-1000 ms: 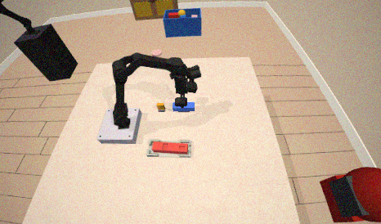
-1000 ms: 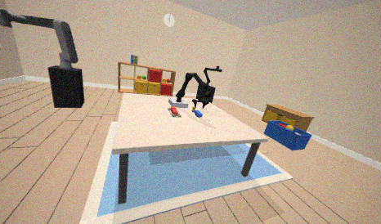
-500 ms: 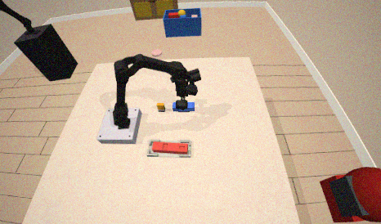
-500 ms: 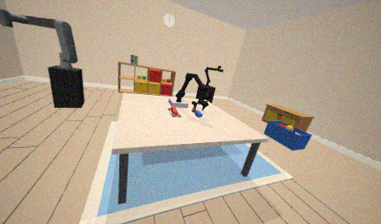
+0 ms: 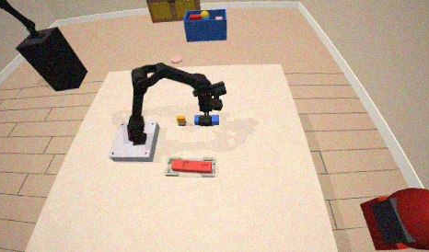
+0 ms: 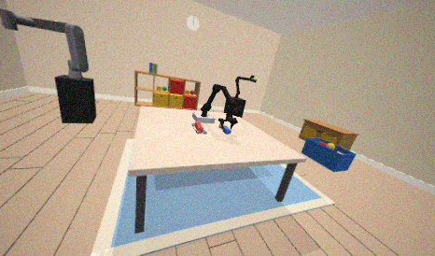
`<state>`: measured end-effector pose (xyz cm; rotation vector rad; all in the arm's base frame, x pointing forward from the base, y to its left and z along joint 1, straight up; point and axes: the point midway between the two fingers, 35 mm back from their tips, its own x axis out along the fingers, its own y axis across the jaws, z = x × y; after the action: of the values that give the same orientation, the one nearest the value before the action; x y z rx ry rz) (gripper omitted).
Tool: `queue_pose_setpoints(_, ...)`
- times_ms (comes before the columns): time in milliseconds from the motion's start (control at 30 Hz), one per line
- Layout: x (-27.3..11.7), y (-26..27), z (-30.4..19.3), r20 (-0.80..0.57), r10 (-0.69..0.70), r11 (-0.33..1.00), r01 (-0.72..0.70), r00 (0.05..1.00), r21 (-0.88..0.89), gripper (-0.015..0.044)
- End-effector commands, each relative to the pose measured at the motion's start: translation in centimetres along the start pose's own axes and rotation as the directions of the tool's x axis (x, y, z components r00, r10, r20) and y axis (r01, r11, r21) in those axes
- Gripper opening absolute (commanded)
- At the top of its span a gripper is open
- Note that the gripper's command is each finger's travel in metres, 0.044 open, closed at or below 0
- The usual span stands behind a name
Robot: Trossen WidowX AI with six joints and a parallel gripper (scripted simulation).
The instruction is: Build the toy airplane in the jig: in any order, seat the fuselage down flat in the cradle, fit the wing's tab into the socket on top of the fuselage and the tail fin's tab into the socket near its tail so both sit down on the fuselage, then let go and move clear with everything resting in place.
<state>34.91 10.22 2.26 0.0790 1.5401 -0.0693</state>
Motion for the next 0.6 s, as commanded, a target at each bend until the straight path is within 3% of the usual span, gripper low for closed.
queue_pose_setpoints(0, 0.94, -0.06, -0.14, -0.005, -0.003, 1.0, 0.003, 1.0, 0.006, 0.044)
queue_pose_setpoints(167, 1.48, -0.07, -0.18, -0.005, -0.003, 1.0, 0.003, 1.0, 0.006, 0.044)
queue_pose_setpoints(500, 1.48, -0.07, -0.18, -0.005, -0.003, 1.0, 0.003, 1.0, 0.006, 0.0177)
queue_pose_setpoints(567, 1.48, -0.07, -0.18, -0.005, -0.003, 1.0, 0.003, 1.0, 0.006, 0.0164)
